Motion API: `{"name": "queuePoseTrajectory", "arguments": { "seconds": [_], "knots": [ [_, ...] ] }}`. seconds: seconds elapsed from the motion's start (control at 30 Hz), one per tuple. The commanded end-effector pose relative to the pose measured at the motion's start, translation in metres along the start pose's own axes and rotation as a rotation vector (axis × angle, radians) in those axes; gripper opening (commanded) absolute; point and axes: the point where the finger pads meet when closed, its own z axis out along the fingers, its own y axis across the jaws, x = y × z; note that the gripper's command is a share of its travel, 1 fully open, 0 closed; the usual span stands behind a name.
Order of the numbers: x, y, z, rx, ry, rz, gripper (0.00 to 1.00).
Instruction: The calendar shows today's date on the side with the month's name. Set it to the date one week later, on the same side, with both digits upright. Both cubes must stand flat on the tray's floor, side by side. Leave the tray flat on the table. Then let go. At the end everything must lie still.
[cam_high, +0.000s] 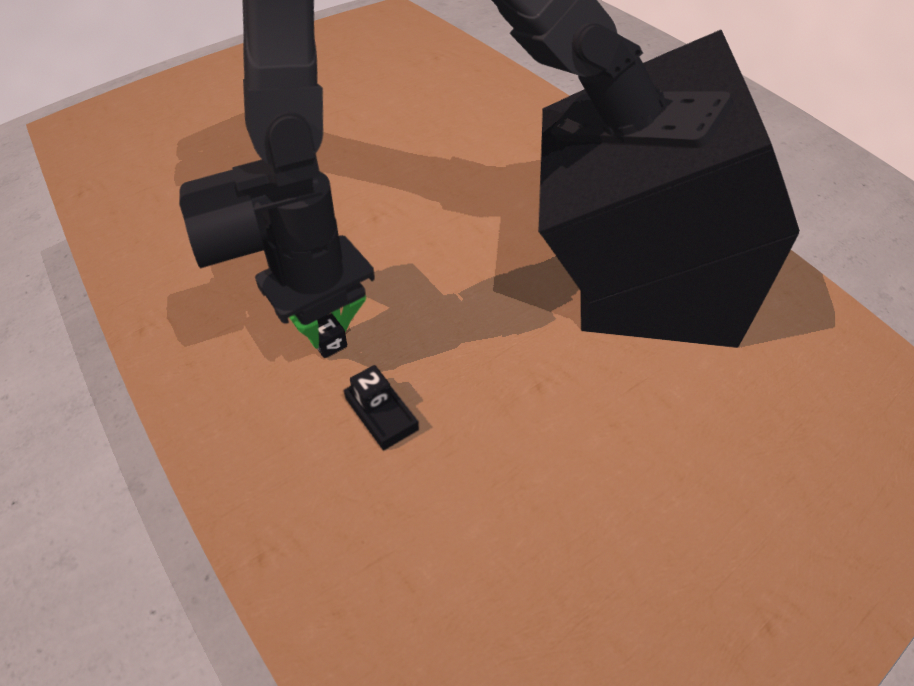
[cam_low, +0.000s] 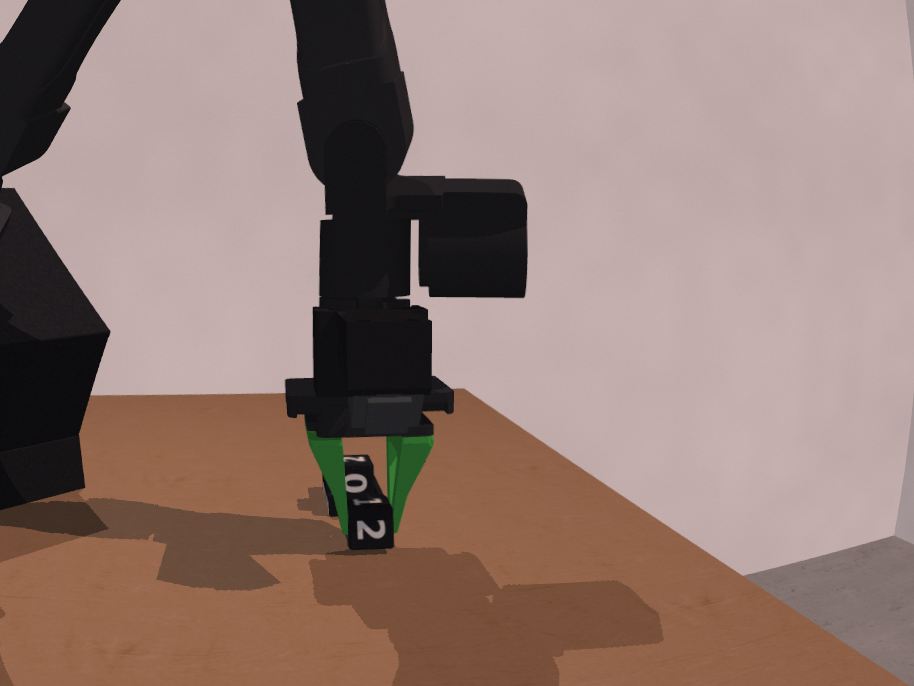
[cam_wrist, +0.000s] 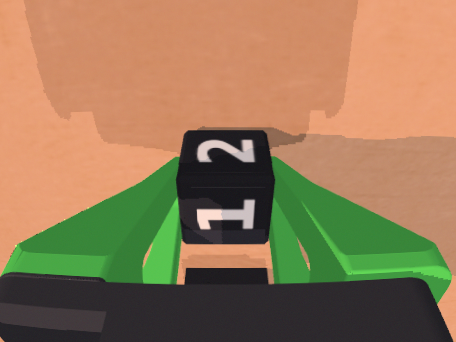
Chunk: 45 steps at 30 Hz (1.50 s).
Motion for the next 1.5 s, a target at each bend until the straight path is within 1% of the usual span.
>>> {"name": "queuePoseTrajectory", "arguments": {
  "seconds": [0.0, 0.27, 0.47, 0.6, 0.73, 0.83, 0.87, 0.9, 1.47],
  "knots": [
    [-0.001, 0.008, -0.009, -0.023, -0.01, -0.013, 0.26],
    [0.0, 0.008, -0.008, -0.022, -0.01, -0.014, 0.26],
    [0.002, 0.007, 0.001, -0.017, -0.01, -0.015, 0.26],
    [-0.003, 0.013, -0.003, -0.035, -0.016, -0.005, 0.26],
    [-0.002, 0.009, 0.002, -0.019, -0.014, -0.008, 0.26],
    [-0.002, 0.009, 0.002, -0.021, -0.014, -0.007, 0.26],
    [-0.006, 0.014, -0.005, -0.04, -0.019, 0.001, 0.26],
    [-0.006, 0.015, -0.006, -0.042, -0.02, 0.001, 0.26],
    [-0.006, 0.014, -0.005, -0.038, -0.019, 0.0, 0.26]
  ]
}}
